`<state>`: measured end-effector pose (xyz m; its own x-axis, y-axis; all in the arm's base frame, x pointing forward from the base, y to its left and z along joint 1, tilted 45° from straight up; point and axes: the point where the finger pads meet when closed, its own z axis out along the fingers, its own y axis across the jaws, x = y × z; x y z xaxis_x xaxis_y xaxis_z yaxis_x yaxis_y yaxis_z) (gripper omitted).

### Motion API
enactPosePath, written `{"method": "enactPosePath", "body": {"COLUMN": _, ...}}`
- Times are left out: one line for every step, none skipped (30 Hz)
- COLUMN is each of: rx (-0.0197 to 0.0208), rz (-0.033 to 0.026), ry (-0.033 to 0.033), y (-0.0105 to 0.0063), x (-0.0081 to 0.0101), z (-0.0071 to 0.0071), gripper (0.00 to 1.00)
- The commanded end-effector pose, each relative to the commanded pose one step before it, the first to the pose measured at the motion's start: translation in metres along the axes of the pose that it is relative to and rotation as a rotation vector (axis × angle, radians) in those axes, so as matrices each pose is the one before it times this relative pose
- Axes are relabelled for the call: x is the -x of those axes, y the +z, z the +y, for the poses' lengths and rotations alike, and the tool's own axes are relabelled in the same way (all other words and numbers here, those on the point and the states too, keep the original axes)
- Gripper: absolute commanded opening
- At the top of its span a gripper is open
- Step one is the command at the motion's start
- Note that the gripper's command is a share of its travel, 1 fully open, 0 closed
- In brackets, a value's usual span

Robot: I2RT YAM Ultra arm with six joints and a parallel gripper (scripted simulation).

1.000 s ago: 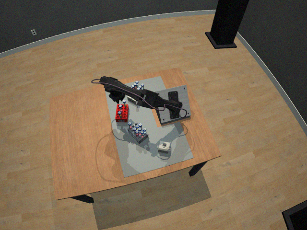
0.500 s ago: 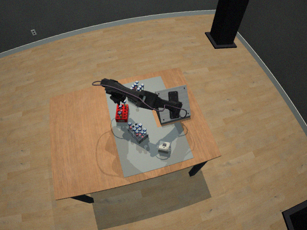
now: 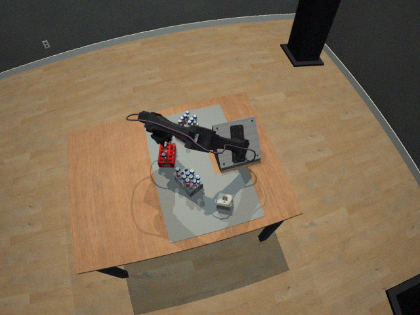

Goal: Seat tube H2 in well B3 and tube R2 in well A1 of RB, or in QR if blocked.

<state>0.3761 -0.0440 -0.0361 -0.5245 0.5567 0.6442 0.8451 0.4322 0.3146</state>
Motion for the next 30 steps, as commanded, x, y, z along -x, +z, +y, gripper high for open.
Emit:
{"method": "enactPosePath", "body": {"rx": 0.03576, "rz": -0.03630, "ry": -0.00537, "y": -0.00509, "x": 0.00401, "z": 0.00481, "gripper": 0.30}}
{"method": "enactPosePath", "body": {"rx": 0.00303, "rz": -0.00163, "ry": 0.00341, "y": 0.00037, "x": 0.00108, "z": -0.00095, "gripper": 0.30}}
{"method": "enactPosePath", "body": {"rx": 0.00434, "rz": -0.00555, "ry": -0.00076, "y": -0.00186, "x": 0.00214, "z": 0.00063, "gripper": 0.30}}
{"method": "enactPosePath", "body": {"rx": 0.00688, "rz": -0.01552, "ry": -0.01345, "y": -0.00375, "x": 0.00378, "z": 0.00510, "gripper": 0.30}}
{"method": "enactPosePath", "body": {"rx": -0.00062, "rz": 0.00144, "ry": 0.00124, "y": 0.00086, "x": 0.00023, "z": -0.00042, "gripper": 0.30}}
{"method": "enactPosePath", "body": {"rx": -0.00227, "rz": 0.00516, "ry": 0.00446, "y": 0.00167, "x": -0.00111, "z": -0.00169, "gripper": 0.30}}
{"method": "enactPosePath", "body": {"rx": 0.00000, "rz": 0.00000, "ry": 0.00000, "y": 0.00000, "x": 0.00000, "z": 0.00000, "gripper": 0.30}}
{"method": "enactPosePath", "body": {"rx": 0.00000, "rz": 0.00000, "ry": 0.00000, "y": 0.00000, "x": 0.00000, "z": 0.00000, "gripper": 0.30}}
{"method": "enactPosePath", "body": {"rx": -0.00798, "rz": 0.00738, "ry": 0.00786, "y": 0.00222, "x": -0.00306, "z": -0.00386, "gripper": 0.30}}
{"method": "enactPosePath", "body": {"rx": -0.00199, "rz": 0.00464, "ry": 0.00264, "y": 0.00176, "x": -0.00126, "z": -0.00112, "gripper": 0.30}}
{"method": "enactPosePath", "body": {"rx": -0.00092, "rz": 0.00057, "ry": -0.00111, "y": 0.00080, "x": -0.00056, "z": 0.00016, "gripper": 0.30}}
{"method": "enactPosePath", "body": {"rx": -0.00089, "rz": 0.00069, "ry": -0.00123, "y": 0.00085, "x": -0.00062, "z": 0.00023, "gripper": 0.30}}
{"method": "enactPosePath", "body": {"rx": -0.00052, "rz": 0.00096, "ry": -0.00135, "y": 0.00088, "x": -0.00066, "z": 0.00040, "gripper": 0.30}}
{"method": "enactPosePath", "body": {"rx": 0.00159, "rz": -0.00375, "ry": -0.00562, "y": -0.00043, "x": 0.00027, "z": 0.00207, "gripper": 0.30}}
{"method": "enactPosePath", "body": {"rx": 0.00171, "rz": -0.00396, "ry": -0.00599, "y": -0.00049, "x": 0.00032, "z": 0.00226, "gripper": 0.30}}
{"method": "enactPosePath", "body": {"rx": -0.00111, "rz": 0.00388, "ry": 0.00233, "y": 0.00142, "x": -0.00102, "z": -0.00075, "gripper": 0.30}}
{"method": "enactPosePath", "body": {"rx": -0.00273, "rz": 0.00627, "ry": 0.00470, "y": 0.00213, "x": -0.00151, "z": -0.00173, "gripper": 0.30}}
{"method": "enactPosePath", "body": {"rx": -0.00081, "rz": 0.00017, "ry": 0.00098, "y": 0.00041, "x": -0.00016, "z": -0.00048, "gripper": 0.30}}
{"method": "enactPosePath", "body": {"rx": 0.00150, "rz": -0.00290, "ry": -0.00103, "y": -0.00064, "x": 0.00057, "z": 0.00041, "gripper": 0.30}}
{"method": "enactPosePath", "body": {"rx": 0.00401, "rz": -0.00699, "ry": -0.00453, "y": -0.00189, "x": 0.00146, "z": 0.00184, "gripper": 0.30}}
{"method": "enactPosePath", "body": {"rx": -0.00045, "rz": 0.00317, "ry": 0.00374, "y": 0.00096, "x": -0.00060, "z": -0.00126, "gripper": 0.30}}
{"method": "enactPosePath", "body": {"rx": -0.00244, "rz": 0.00472, "ry": 0.00425, "y": 0.00166, "x": -0.00107, "z": -0.00167, "gripper": 0.30}}
{"method": "enactPosePath", "body": {"rx": -0.00196, "rz": -0.00012, "ry": -0.00089, "y": 0.00068, "x": -0.00028, "z": 0.00001, "gripper": 0.30}}
{"method": "enactPosePath", "body": {"rx": 0.00000, "rz": 0.00000, "ry": 0.00000, "y": 0.00000, "x": 0.00000, "z": 0.00000, "gripper": 0.30}}
{"method": "enactPosePath", "body": {"rx": 0.00000, "rz": 0.00000, "ry": 0.00000, "y": 0.00000, "x": 0.00000, "z": 0.00000, "gripper": 0.30}}
{"method": "enactPosePath", "body": {"rx": 0.01272, "rz": -0.02909, "ry": -0.02975, "y": -0.00765, "x": 0.00526, "z": 0.01039, "gripper": 0.30}}
{"method": "enactPosePath", "body": {"rx": -0.00047, "rz": 0.00119, "ry": -0.00026, "y": 0.00089, "x": -0.00058, "z": 0.00066, "gripper": 0.30}}
{"method": "enactPosePath", "body": {"rx": -0.00330, "rz": 0.00843, "ry": 0.00674, "y": 0.00286, "x": -0.00201, "z": -0.00203, "gripper": 0.30}}
{"method": "enactPosePath", "body": {"rx": -0.00351, "rz": 0.00804, "ry": 0.00743, "y": 0.00251, "x": -0.00170, "z": -0.00277, "gripper": 0.30}}
{"method": "enactPosePath", "body": {"rx": -0.00259, "rz": 0.00862, "ry": 0.00973, "y": 0.00234, "x": -0.00158, "z": -0.00348, "gripper": 0.30}}
